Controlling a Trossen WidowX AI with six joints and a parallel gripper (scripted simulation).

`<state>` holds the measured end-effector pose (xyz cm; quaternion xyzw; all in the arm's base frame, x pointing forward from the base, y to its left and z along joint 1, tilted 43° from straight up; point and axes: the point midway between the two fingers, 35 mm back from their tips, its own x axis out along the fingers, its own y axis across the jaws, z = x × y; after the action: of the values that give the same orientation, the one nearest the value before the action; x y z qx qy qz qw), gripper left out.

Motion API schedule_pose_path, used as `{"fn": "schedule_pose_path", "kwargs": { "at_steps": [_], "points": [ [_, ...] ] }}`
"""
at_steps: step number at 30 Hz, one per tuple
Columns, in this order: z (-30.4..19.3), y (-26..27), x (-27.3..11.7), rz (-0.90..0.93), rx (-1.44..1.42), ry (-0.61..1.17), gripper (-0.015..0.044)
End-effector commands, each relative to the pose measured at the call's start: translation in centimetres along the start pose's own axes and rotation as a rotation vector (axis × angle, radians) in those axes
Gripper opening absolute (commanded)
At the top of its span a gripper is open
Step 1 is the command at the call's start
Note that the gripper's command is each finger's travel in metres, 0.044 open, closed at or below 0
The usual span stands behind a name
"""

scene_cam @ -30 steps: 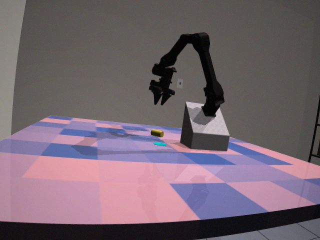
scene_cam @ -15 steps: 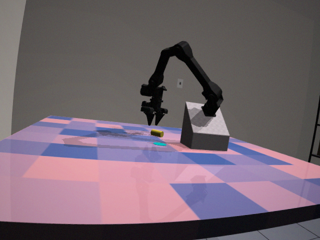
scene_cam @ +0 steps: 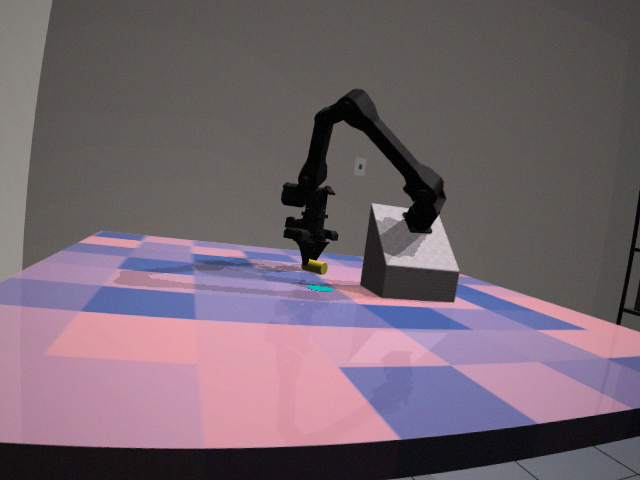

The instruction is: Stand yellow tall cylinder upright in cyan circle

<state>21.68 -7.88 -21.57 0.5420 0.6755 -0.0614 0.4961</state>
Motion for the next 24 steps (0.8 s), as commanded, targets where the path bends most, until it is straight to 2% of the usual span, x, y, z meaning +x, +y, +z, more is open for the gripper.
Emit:
{"fn": "schedule_pose_path", "kwargs": {
  "at_steps": [1, 24],
  "points": [
    [0.0, 0.0, 0.1, 0.003, 0.003, 0.000, 0.0105],
    [0.6, 0.1, -6.1, -0.002, 0.005, -0.006, 0.0105]
  ]
}}
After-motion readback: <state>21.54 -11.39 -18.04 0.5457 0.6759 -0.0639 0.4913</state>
